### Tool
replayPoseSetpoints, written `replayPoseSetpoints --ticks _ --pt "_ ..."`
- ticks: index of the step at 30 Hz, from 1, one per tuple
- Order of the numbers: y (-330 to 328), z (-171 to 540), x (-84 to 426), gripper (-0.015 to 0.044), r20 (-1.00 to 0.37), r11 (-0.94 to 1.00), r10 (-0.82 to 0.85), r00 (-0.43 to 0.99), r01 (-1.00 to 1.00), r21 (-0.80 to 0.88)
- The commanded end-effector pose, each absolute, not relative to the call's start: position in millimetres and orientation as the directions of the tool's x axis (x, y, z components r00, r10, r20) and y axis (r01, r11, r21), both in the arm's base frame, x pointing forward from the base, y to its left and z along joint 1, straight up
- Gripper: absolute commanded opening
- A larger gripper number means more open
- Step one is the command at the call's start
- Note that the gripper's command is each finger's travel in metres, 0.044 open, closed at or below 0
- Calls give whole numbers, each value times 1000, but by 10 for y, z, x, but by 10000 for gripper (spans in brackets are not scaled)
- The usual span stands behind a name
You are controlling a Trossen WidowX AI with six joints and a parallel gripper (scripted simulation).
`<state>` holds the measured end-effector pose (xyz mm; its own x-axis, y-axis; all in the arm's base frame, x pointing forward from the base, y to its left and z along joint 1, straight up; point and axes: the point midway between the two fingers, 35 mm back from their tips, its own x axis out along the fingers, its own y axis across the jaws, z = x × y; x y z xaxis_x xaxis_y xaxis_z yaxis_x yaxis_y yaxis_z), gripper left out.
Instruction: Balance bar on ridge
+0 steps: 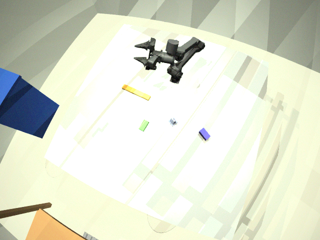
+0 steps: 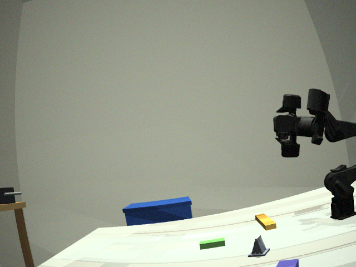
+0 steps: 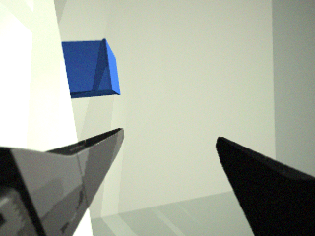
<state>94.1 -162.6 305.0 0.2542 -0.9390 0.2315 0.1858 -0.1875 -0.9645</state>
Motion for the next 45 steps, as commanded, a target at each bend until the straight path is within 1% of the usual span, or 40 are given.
replayPoseSetpoints --ticks 1,3,4,14,23,33,45 --pt "-1627 3049 943 374 231 -187 -939 255 184 -965" --pt "-1633 3048 963 321 225 -185 -939 261 169 -968" --pt "-1637 3047 980 315 219 -182 -939 267 155 -971" --pt "-1725 2978 1260 315 105 -138 -932 348 -71 -988" --pt "-1810 2844 1495 315 -32 -90 -915 402 -280 -956" --pt "-1899 2633 1707 315 -205 -32 -880 428 -486 -874" --pt "-1984 2323 1884 315 -425 33 -806 413 -685 -728"
